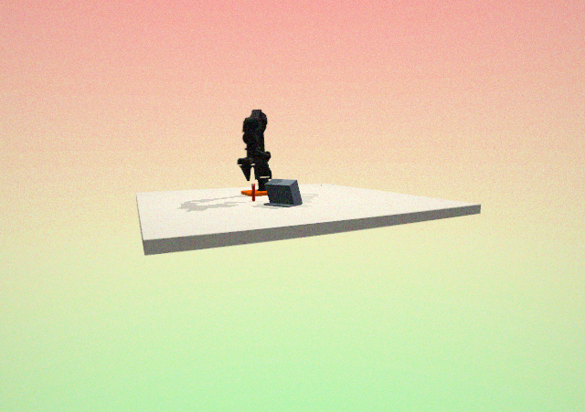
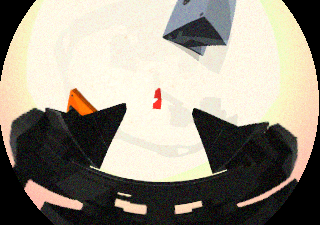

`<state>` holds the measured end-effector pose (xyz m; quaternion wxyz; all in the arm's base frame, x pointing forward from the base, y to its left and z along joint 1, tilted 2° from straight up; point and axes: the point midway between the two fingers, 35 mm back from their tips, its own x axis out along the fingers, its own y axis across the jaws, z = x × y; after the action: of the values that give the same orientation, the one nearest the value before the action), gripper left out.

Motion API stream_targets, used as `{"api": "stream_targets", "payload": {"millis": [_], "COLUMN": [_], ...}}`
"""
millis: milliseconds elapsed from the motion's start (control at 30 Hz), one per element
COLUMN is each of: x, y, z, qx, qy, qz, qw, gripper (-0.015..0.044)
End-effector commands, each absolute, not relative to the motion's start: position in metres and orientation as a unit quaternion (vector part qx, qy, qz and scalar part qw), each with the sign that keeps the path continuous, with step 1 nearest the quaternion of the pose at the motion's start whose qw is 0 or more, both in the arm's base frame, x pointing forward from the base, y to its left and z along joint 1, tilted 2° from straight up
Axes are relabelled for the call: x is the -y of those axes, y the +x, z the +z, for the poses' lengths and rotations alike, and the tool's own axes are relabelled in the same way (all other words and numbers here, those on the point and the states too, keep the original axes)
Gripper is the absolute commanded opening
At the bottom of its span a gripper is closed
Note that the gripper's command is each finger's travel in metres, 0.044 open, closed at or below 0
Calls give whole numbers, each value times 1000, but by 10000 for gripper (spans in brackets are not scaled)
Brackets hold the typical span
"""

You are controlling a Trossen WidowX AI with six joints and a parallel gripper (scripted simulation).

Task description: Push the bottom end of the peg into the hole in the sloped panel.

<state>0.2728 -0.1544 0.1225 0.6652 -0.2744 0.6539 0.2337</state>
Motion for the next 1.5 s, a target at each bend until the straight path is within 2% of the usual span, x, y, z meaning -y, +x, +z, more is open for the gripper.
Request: {"api": "stream_targets", "payload": {"millis": [0, 1167, 1467], "x": [154, 156, 156], "y": [271, 271, 273], "z": [113, 65, 69], "qx": [-658, -658, -656], "qy": [-271, -271, -272], "qz": [235, 235, 233], "qw": [662, 662, 665], "gripper": [440, 440, 204]}}
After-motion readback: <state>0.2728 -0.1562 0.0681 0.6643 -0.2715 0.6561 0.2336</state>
